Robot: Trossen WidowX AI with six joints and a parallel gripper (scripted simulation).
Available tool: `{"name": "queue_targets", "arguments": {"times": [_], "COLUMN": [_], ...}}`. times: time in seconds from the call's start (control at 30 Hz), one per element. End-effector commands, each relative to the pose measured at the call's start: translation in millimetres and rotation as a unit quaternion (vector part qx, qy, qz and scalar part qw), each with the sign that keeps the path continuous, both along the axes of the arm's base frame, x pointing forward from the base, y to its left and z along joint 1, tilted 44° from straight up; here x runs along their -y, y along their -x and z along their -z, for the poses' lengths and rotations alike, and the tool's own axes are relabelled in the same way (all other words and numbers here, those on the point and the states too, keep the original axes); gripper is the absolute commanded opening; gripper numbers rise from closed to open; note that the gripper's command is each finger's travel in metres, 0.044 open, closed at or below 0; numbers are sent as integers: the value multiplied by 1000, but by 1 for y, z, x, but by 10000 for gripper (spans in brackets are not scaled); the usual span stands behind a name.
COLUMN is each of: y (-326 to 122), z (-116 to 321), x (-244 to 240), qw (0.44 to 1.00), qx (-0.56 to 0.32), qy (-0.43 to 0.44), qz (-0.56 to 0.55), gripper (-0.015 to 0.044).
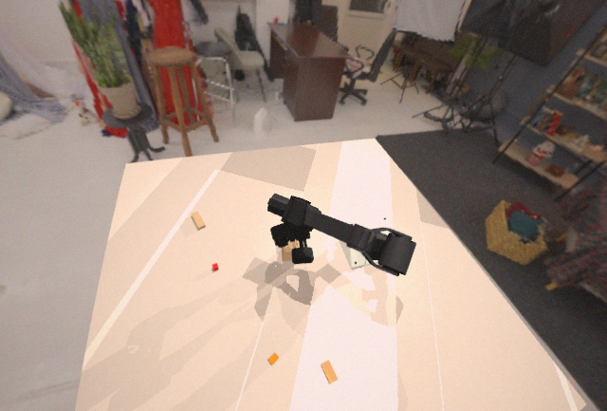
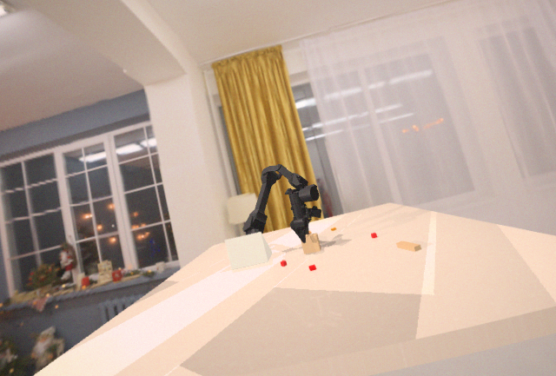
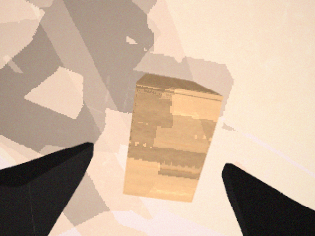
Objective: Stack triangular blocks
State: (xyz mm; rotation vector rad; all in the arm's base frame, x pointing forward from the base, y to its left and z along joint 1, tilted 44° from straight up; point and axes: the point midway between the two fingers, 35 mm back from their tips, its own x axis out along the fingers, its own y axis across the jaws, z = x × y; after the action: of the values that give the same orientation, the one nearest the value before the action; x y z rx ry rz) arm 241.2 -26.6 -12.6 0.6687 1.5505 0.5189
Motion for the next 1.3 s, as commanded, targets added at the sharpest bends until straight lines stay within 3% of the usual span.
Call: {"name": "queue_targets", "arguments": {"times": [0.0,0.2,1.27], "y": [-6,-1,-5], "z": [-23,-72,-69], "x": [27,69,70], "qw": [1000,1000,1000], "qx": [6,5,14], "qy": [7,6,12], "qz": [1,1,12], "gripper": [440,440,440]}}
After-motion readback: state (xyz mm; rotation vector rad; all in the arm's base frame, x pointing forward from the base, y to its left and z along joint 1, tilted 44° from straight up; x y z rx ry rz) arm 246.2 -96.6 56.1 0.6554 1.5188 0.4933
